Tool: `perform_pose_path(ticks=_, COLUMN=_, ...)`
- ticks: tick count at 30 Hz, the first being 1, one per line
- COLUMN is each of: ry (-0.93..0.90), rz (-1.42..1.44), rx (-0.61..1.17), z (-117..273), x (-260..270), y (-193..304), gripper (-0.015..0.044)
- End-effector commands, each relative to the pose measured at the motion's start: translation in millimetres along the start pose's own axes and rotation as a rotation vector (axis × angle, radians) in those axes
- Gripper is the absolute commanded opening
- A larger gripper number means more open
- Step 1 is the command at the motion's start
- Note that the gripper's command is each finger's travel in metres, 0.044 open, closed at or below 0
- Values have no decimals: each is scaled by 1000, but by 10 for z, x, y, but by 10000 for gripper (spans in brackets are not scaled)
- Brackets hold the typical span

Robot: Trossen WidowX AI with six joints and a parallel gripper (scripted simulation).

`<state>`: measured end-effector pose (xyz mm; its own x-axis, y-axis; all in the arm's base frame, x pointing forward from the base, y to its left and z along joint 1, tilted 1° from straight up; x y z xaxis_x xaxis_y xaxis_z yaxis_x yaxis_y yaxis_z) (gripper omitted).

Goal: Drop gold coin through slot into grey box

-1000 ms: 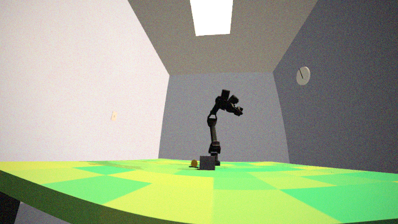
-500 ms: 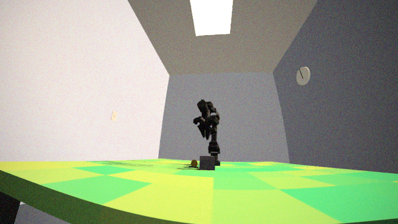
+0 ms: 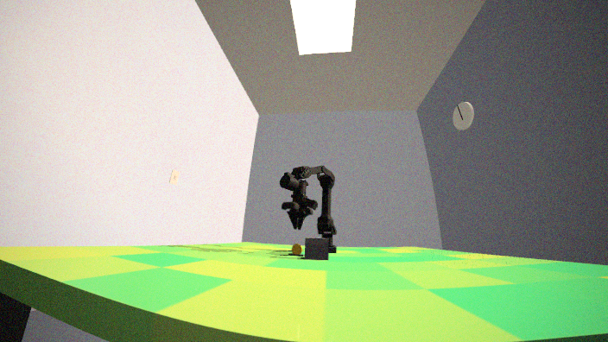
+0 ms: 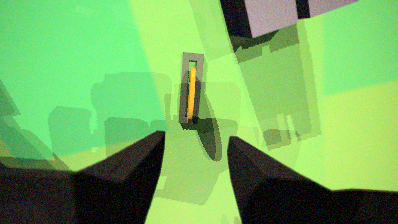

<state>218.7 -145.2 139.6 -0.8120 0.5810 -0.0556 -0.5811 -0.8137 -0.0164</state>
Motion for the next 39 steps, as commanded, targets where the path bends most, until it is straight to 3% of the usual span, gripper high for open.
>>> perform_pose_path(ticks=1, ry=-16, rz=6, rx=5, z=-247, x=28, y=9, gripper=161)
perform_pose_path(ticks=39, ry=-16, rz=4, rx=5, z=-859, x=12, y=3, gripper=161)
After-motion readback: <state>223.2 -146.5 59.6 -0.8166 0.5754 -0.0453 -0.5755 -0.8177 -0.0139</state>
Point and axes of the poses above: the point midway between the two fingers, 35 mm back from their tips, its own z axis back along the fingers, its own x axis across the jaws, y = z × x, the point moved 2 cm from there along z, back along the fingers, and after that the axes turned 12 degrees about -z, right-handed, at the moved point
